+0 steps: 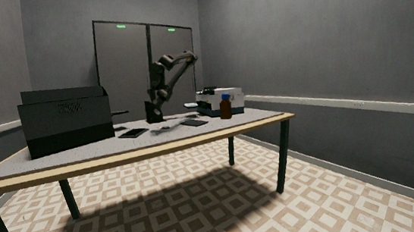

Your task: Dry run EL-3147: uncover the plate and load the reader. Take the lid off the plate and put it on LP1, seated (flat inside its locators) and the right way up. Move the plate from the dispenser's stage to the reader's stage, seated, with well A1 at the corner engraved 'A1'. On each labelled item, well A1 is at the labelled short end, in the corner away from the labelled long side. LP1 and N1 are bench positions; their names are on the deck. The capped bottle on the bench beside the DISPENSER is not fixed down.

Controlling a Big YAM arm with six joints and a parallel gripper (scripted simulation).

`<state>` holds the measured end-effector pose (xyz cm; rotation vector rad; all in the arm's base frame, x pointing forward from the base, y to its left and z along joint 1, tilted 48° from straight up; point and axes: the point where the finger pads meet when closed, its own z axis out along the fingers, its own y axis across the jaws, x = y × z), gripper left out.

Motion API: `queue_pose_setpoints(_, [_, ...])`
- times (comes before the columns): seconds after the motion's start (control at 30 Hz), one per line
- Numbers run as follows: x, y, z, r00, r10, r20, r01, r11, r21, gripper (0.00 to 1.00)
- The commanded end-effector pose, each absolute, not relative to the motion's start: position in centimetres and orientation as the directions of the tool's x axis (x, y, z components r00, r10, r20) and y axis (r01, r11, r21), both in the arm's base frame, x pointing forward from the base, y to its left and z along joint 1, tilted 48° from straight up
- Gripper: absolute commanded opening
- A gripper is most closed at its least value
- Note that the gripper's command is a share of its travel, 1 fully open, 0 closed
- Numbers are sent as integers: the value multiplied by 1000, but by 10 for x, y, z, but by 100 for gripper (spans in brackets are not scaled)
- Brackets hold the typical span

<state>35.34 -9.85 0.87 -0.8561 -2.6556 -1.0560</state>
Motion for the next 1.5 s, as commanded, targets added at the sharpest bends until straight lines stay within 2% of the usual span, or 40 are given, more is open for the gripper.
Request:
queue_pose_setpoints(0.0, [346,-81,12,-802,444,400,597,569,565,100])
queue_pose_setpoints(0.3, [360,-73,57,-846,441,299,528,616,585,100])
queue_pose_setpoints(0.6, [351,-46,68,-833,427,352,552,602,577,100])
queue_pose_setpoints(0.9, [349,-33,105,-866,419,274,495,629,600,100])
queue_pose_setpoints(1.47, [330,9,147,-867,406,289,494,627,603,100])
